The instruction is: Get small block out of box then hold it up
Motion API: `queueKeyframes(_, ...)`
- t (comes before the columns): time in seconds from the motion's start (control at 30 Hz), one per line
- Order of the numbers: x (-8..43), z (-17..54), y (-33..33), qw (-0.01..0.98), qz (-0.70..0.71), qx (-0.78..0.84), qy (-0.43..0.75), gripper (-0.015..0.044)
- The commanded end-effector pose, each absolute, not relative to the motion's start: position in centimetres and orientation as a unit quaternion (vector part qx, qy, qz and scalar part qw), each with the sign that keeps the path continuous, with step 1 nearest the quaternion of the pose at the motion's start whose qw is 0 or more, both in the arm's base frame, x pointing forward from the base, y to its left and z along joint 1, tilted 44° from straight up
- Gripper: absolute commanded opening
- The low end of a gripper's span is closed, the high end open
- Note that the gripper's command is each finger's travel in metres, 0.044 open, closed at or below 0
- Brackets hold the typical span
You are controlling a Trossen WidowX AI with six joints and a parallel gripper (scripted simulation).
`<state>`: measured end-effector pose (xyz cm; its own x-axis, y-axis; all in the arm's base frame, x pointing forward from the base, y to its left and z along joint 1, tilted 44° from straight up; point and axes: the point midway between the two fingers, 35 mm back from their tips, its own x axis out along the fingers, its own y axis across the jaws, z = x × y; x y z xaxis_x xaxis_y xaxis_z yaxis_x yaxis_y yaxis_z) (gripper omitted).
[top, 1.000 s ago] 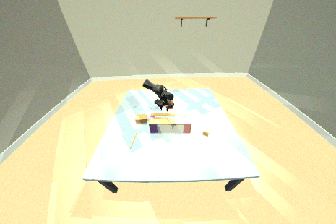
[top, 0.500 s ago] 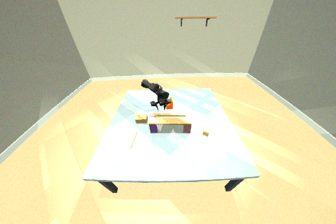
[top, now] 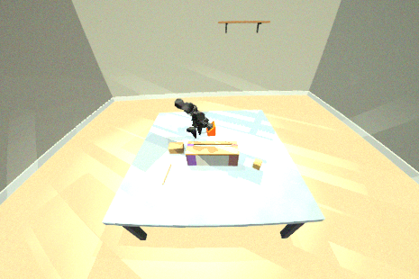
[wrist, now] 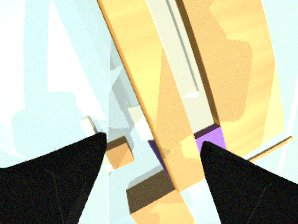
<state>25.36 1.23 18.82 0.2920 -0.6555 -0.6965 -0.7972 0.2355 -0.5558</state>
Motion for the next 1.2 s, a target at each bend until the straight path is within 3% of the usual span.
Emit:
queueKeyframes(0.0, 23.9, 20.2, -0.8, 0.262, 0.256, -0.780, 0.507, 0.0285)
queueKeyframes(0.8, 21.6, 22.0, -3.3, -0.266, 0.466, -0.806, 0.250, 0.0285)
queueKeyframes(1.17, 21.5, 22.1, -3.4, -0.283, 0.470, -0.801, 0.241, 0.0285)
